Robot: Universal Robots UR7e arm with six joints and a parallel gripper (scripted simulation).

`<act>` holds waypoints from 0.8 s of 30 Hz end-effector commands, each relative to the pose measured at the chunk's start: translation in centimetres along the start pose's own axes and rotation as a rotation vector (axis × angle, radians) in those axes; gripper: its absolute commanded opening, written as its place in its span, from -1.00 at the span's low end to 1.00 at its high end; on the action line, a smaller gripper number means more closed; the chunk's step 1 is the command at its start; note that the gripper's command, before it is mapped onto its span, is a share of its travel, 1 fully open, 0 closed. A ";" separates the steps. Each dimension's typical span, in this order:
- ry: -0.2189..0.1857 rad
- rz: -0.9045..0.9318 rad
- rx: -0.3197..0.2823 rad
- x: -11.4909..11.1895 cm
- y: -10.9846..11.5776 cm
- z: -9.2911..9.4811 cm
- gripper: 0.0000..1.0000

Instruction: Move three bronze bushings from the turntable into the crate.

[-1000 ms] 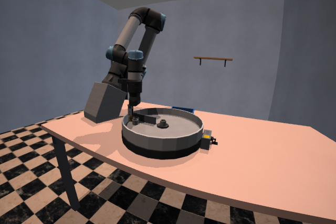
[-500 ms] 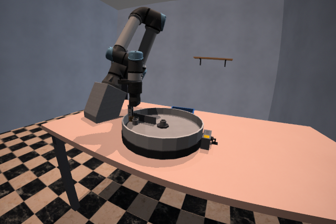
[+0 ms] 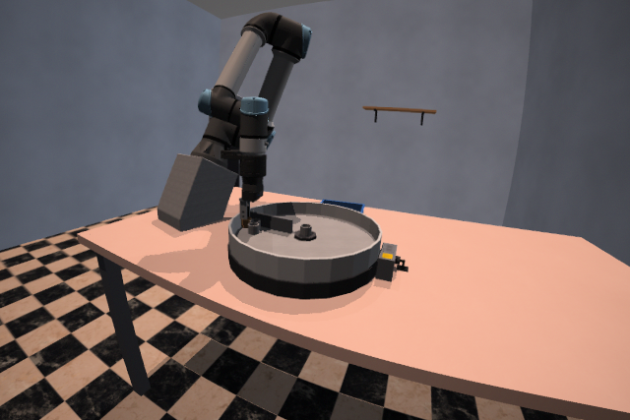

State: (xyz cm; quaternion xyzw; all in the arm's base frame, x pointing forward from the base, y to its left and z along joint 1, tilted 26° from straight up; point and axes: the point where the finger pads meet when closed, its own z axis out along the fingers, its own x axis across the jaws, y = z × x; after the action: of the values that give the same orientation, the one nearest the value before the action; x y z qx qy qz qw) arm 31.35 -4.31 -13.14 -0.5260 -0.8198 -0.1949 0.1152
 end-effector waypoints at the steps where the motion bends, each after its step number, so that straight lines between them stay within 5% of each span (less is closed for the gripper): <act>1: -0.001 0.000 0.000 0.0 0.0 0.2 -0.21; 24: -0.001 0.000 -0.001 0.0 0.0 0.9 -0.21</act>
State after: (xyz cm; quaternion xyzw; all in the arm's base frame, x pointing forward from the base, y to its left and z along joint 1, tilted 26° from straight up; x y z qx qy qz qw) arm 31.36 -3.94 -13.87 -0.5260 -0.8198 -0.1949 0.1153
